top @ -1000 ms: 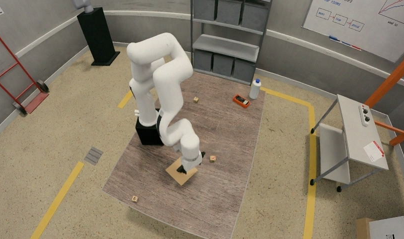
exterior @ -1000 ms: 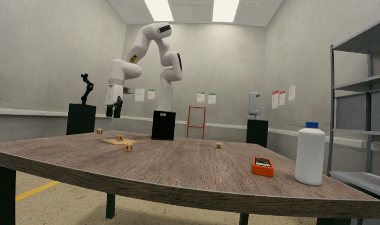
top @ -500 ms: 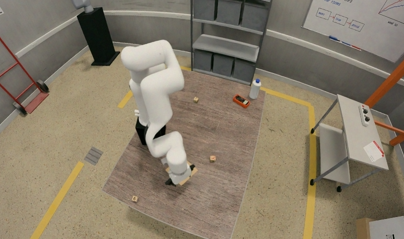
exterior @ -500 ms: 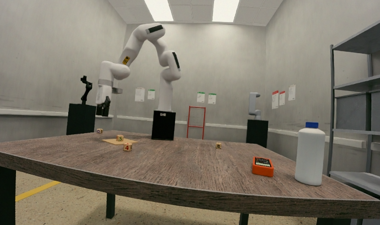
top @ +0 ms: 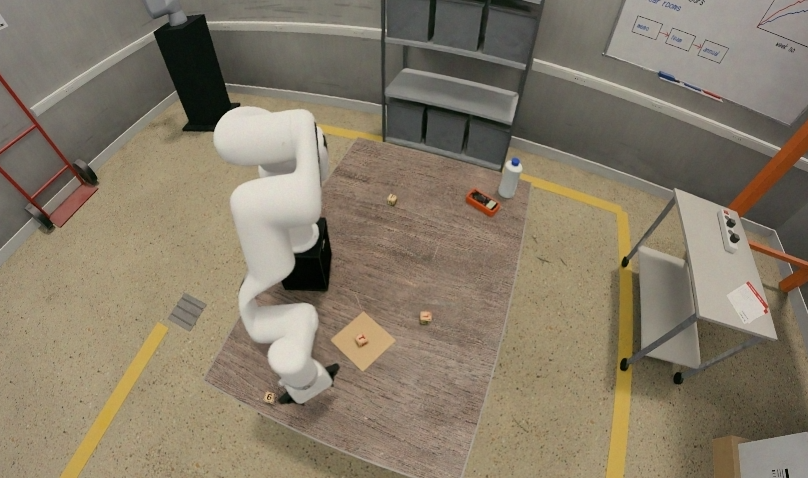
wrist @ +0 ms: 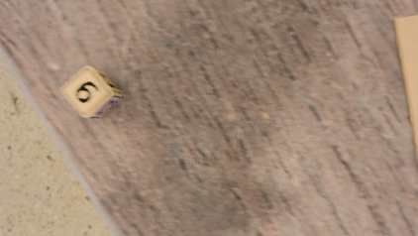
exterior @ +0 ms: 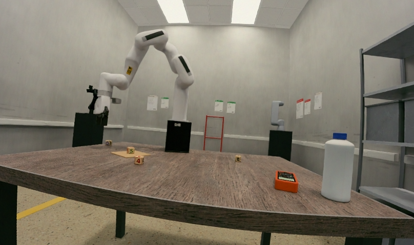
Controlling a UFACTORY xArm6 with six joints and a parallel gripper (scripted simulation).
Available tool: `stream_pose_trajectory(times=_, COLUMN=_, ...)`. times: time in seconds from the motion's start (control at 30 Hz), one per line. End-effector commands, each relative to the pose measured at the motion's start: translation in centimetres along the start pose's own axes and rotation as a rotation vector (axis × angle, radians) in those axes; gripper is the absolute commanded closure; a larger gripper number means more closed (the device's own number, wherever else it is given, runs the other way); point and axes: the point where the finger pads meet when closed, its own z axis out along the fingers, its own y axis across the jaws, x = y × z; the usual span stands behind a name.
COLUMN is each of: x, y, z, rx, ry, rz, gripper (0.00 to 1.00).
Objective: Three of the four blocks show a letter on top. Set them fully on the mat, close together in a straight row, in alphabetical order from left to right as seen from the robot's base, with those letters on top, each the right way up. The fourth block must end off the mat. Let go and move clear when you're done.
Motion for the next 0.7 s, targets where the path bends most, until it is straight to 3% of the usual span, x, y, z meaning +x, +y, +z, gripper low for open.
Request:
stream_pose_trajectory(times=0.0, x=0.8, y=-5.3, z=0.2, rx=-0.013, ry=-0.004, rz=-0.005, gripper=0.00)
stream_pose_trajectory(times=0.13, x=2.2, y=-9.1, z=0.3, rx=-0.013, ry=-0.004, rz=-0.005, gripper=0.00)
stream_pose_trajectory(times=0.67, x=2.3, y=-9.3, z=0.3, rx=-0.013, ry=-0.004, rz=-0.005, gripper=0.00)
